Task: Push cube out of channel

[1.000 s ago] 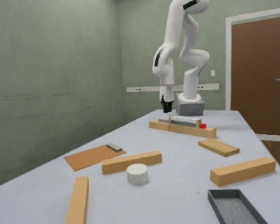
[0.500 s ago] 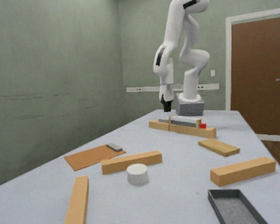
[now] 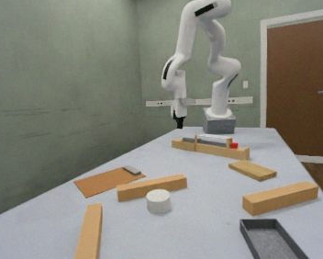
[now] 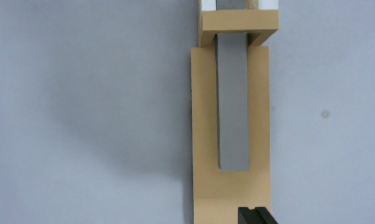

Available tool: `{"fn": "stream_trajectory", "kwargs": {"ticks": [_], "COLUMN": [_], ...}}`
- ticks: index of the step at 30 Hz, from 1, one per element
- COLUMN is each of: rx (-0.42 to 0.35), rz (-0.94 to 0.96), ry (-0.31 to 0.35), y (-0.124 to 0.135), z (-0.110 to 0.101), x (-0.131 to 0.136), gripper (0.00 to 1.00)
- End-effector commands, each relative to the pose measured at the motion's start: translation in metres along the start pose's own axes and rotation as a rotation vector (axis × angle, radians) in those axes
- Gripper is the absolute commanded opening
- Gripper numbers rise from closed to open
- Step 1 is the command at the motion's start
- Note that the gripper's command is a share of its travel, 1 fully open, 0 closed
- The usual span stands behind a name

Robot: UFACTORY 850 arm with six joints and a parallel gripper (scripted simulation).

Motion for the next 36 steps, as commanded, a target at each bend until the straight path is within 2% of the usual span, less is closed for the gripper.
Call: {"fn": "stream_trajectory", "kwargs": {"ticks": [1, 3, 5, 8, 15, 28, 36], "rx": [0.001, 0.001, 0.001, 0.001, 0.001, 0.001, 0.001], "rz": [-0.001, -0.001, -0.001, -0.001, -0.001, -0.001, -0.001], "ry": [0.004, 0.004, 0.004, 0.004, 0.004, 0.004, 0.004], "y": [0.001, 0.001, 0.001, 0.001, 0.001, 0.001, -0.004], "z": [0.017, 0.029, 0.029, 0.040, 0.044, 0.065, 0.066], "x": [0.001, 0.001, 0.001, 0.001, 0.001, 0.001, 0.001], "gripper": [0.00, 0.00, 0.00, 0.00, 0.00, 0.00, 0.00]}}
Point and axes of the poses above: the point where the finger pads meet when closed, its own z axis out along the fingers, its own x axis across the jaws, y = z × x, the point moved 1 cm from there along -z, back along the fingers, and after that the axes turned 2 degrees about z, right-handed, at the moved point
